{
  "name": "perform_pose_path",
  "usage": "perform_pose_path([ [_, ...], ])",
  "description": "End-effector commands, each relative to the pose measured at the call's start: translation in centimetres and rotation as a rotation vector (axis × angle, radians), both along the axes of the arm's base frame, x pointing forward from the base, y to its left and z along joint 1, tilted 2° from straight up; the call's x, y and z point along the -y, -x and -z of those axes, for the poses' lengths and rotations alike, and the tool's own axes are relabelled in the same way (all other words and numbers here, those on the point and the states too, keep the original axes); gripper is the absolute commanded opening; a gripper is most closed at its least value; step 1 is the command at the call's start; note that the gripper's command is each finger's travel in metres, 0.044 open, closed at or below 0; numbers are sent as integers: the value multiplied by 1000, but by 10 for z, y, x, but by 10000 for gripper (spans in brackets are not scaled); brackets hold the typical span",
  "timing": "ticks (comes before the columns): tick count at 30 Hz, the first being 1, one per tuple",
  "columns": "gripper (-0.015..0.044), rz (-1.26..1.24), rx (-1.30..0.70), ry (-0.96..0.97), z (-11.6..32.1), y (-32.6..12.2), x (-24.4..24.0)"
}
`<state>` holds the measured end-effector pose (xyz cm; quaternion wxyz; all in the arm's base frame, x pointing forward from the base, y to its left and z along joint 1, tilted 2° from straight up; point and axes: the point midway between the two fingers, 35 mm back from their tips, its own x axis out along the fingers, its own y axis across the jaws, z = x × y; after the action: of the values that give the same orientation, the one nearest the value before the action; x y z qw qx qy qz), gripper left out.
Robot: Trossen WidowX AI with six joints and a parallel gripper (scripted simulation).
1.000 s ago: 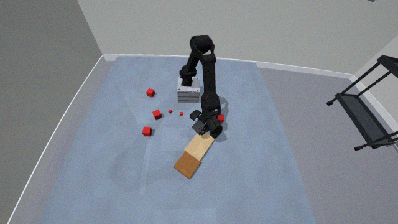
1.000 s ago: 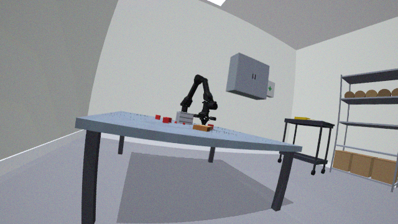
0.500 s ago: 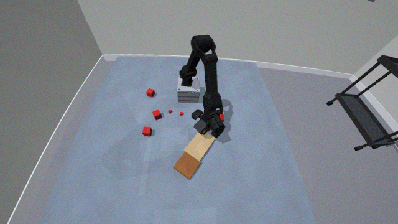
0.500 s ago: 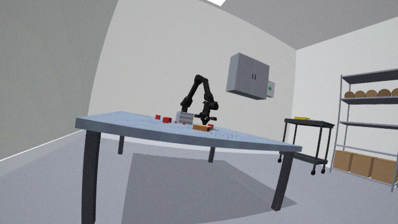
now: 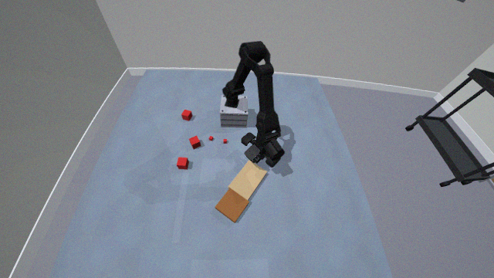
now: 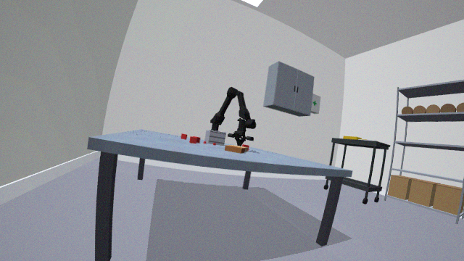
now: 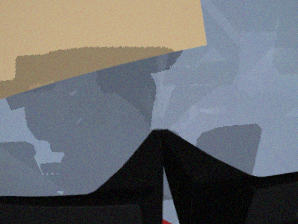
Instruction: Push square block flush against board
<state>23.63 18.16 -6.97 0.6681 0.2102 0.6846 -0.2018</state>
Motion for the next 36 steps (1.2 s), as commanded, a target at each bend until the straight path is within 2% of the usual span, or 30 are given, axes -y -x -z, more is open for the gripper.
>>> perform_pose_path([
  [1,0,4,-2,2,1,7,-2],
  [7,0,0,0,1,-2,8,-5],
  [12,0,4,-2,1,-52,7,-4],
  [19,0,-15,13,-9,-53,2,-5],
  [36,0,-598,23,-9,-53,-34,25],
])
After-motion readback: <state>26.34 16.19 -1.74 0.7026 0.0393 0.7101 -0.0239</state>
